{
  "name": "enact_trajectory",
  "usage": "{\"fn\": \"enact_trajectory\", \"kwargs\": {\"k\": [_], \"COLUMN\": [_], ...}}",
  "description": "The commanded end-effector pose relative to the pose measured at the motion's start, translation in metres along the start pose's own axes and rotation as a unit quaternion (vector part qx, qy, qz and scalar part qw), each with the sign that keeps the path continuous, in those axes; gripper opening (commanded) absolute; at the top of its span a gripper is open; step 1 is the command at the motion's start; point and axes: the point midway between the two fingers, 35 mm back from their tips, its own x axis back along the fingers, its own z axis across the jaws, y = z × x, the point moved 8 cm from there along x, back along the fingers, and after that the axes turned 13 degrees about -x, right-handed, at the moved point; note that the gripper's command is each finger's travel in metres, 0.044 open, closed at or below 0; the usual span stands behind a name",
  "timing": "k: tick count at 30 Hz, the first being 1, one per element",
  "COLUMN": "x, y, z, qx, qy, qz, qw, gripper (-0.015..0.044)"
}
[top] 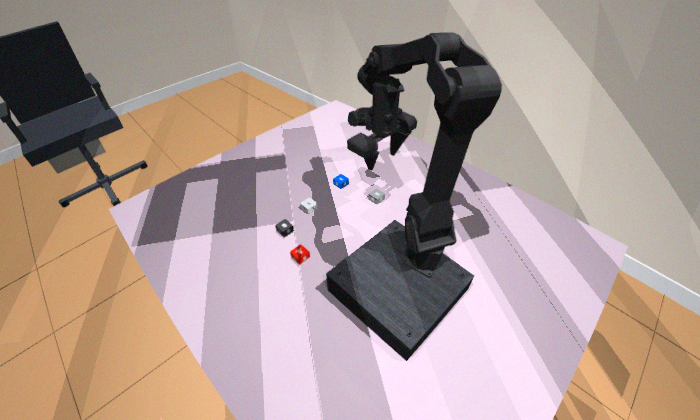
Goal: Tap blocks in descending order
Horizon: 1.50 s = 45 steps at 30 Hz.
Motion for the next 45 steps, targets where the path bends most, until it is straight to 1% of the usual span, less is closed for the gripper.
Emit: {"fn": "enact_trajectory", "kwargs": {"k": [1, 9, 11, 16, 21, 26, 31, 33, 45], "x": [0.0, 0.0, 0.0, 0.002, 0.003, 0.005, 0.006, 0.006, 0.006], "y": [-0.001, -0.001, 0.002, 0.013, 0.008, -0.013, -0.05, -0.056, -0.056], "z": [0.0, 0.0, 0.009, 0.071, 0.139, 0.204, 0.262, 0.269, 0.269], "qx": [-0.003, -0.003, -0.003, -0.002, -0.002, -0.002, -0.002, -0.002, -0.002], "qy": [0.003, 0.003, 0.004, 0.008, 0.013, 0.016, 0.017, 0.017, 0.017], "qz": [0.002, 0.002, 0.001, -0.001, -0.001, 0.001, 0.004, 0.005, 0.005], "qw": [1.0, 1.0, 1.0, 1.0, 1.0, 1.0, 1.0, 1.0, 1.0], "gripper": [0.04, 0.04, 0.04, 0.04, 0.04, 0.04, 0.04, 0.04, 0.04]}}
